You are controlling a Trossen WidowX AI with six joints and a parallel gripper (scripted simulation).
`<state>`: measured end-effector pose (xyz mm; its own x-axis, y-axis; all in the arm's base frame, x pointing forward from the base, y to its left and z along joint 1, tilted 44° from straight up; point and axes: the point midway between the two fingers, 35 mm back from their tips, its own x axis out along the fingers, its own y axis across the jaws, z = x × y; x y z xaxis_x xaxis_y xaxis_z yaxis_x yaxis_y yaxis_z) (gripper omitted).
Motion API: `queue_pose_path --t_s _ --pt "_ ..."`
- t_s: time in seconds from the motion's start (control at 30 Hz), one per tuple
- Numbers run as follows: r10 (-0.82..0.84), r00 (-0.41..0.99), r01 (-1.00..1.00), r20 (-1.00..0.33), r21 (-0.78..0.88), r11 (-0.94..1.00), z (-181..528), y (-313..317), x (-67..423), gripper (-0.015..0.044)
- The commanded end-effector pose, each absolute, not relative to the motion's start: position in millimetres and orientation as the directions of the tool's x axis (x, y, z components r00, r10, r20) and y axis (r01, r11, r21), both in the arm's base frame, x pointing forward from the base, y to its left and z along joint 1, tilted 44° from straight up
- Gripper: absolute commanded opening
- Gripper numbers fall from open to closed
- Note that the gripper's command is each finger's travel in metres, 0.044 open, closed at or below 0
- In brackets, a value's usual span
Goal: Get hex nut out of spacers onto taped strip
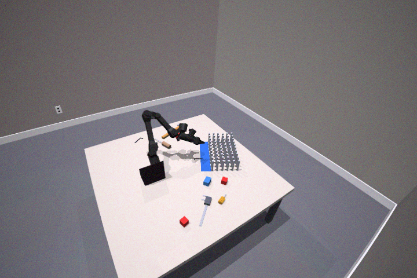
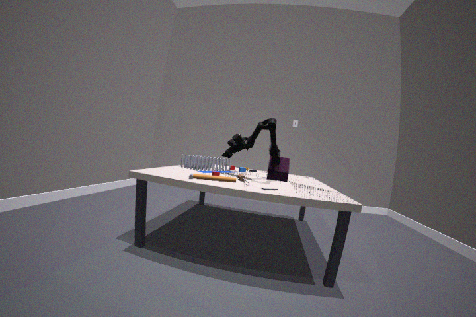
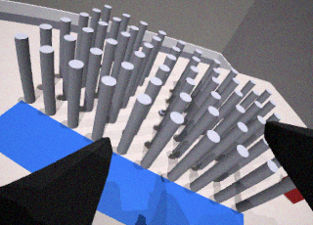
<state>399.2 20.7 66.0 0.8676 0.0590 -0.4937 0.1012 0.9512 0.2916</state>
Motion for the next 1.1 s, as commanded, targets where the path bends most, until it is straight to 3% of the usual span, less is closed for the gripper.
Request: queue_pose_path --t_s 0.0,0.97,1.07 --pt "0.070 0.864 0.101 -0.498 0.309 0.946 60.0 18.2 398.2 0.0440" --pt "0.070 0.864 0.101 -0.498 0.309 0.946 60.0 18.2 398.2 0.0440" --pt "0.162 0.835 0.081 -0.525 0.410 0.909 62.2 35.4 394.9 0.0440"
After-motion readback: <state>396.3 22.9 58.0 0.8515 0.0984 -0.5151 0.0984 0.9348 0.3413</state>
